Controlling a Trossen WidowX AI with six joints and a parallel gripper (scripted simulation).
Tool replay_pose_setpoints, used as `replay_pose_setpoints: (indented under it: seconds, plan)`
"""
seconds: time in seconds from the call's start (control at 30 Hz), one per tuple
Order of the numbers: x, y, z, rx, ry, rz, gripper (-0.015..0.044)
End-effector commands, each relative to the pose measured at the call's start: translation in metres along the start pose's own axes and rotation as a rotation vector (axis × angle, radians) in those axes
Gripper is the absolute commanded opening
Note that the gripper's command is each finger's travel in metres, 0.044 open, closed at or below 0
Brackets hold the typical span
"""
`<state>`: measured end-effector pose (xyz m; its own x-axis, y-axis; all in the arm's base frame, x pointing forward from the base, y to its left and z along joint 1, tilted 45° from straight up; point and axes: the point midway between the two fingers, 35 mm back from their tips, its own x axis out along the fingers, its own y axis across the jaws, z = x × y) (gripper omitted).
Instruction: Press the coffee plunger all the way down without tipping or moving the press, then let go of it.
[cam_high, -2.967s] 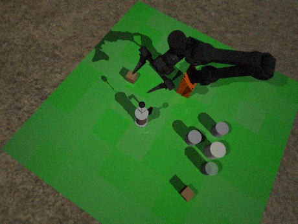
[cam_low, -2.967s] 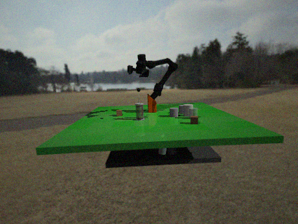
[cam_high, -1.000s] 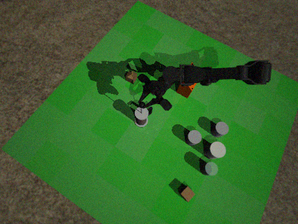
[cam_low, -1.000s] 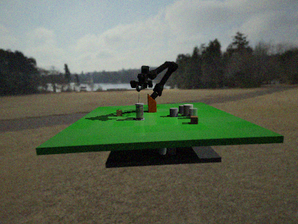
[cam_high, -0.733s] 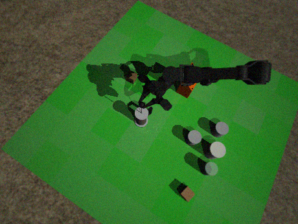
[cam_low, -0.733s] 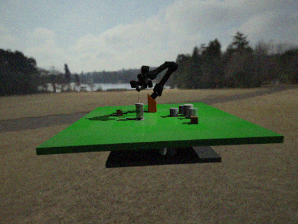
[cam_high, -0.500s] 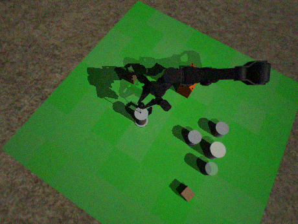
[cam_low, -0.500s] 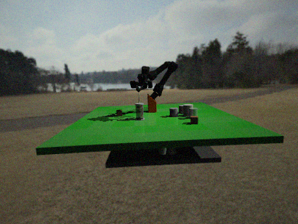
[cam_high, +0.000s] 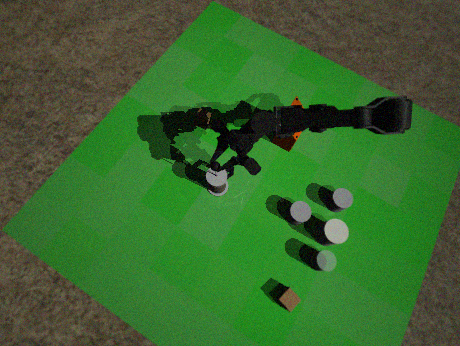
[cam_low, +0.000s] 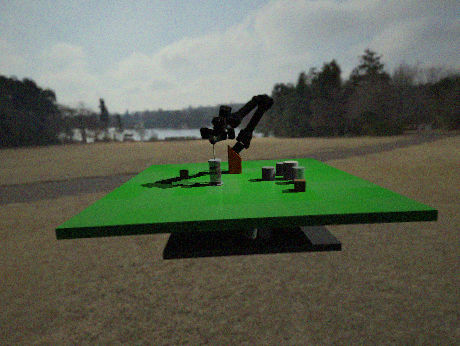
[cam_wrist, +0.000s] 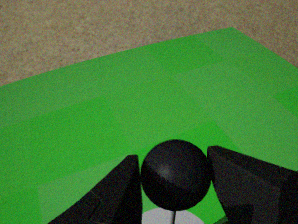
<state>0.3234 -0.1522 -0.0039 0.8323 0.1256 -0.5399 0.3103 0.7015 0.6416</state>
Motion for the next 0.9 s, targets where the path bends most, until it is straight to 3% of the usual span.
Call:
replay_pose_setpoints:
  seconds: [0.0, 0.87]
  plan:
    - [0.008, -0.001, -0.023, 0.022, 0.049, -0.005, 0.0111]
    - [0.036, 0.001, -0.055, 0.025, 0.046, -0.002, 0.0111]
